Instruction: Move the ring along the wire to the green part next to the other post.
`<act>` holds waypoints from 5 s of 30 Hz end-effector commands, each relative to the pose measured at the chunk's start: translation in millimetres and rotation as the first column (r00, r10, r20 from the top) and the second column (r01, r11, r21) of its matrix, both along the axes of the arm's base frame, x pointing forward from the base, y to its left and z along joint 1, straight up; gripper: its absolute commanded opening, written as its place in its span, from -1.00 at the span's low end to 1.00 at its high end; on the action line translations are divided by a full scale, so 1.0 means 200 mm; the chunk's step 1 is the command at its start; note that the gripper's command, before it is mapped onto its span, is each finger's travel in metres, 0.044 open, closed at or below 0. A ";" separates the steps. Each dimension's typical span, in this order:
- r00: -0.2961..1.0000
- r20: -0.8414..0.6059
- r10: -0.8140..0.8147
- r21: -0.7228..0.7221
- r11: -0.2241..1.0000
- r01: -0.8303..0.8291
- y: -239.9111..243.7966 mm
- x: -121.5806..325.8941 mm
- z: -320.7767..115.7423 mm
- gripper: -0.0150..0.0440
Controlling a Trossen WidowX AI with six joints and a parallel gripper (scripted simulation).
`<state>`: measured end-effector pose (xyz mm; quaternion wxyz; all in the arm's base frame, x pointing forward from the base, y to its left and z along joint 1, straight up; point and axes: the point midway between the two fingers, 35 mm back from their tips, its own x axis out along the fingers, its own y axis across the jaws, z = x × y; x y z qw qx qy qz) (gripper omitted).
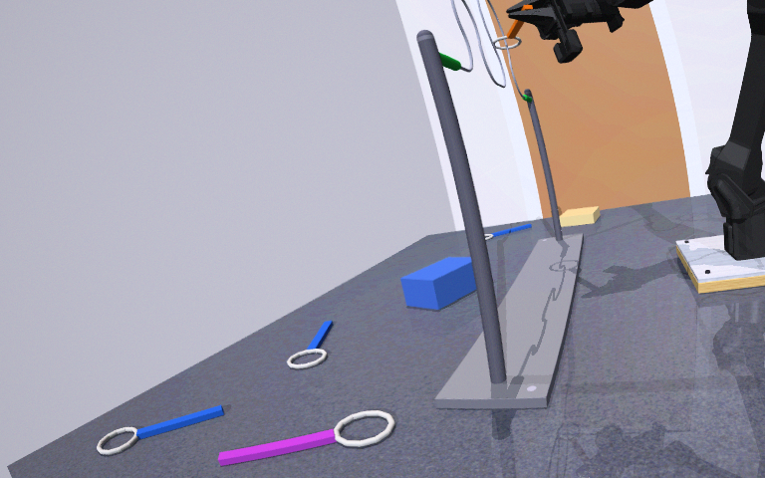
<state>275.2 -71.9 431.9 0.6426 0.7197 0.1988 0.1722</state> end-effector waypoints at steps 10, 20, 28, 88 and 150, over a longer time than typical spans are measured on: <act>1.000 -0.012 0.002 -0.163 0.987 -0.004 0.00 0.01 -0.03 -1.00; 1.000 -0.021 -0.001 -0.287 0.958 -0.005 0.00 0.01 -0.05 -1.00; 1.000 -0.026 -0.006 -0.392 0.920 -0.005 -0.01 0.01 -0.06 -1.00; 0.999 -0.016 -0.038 -0.898 0.440 0.003 -0.07 0.01 -0.15 -1.00; 0.999 0.022 -0.046 -0.983 -0.181 0.013 -0.16 0.01 -0.19 -1.00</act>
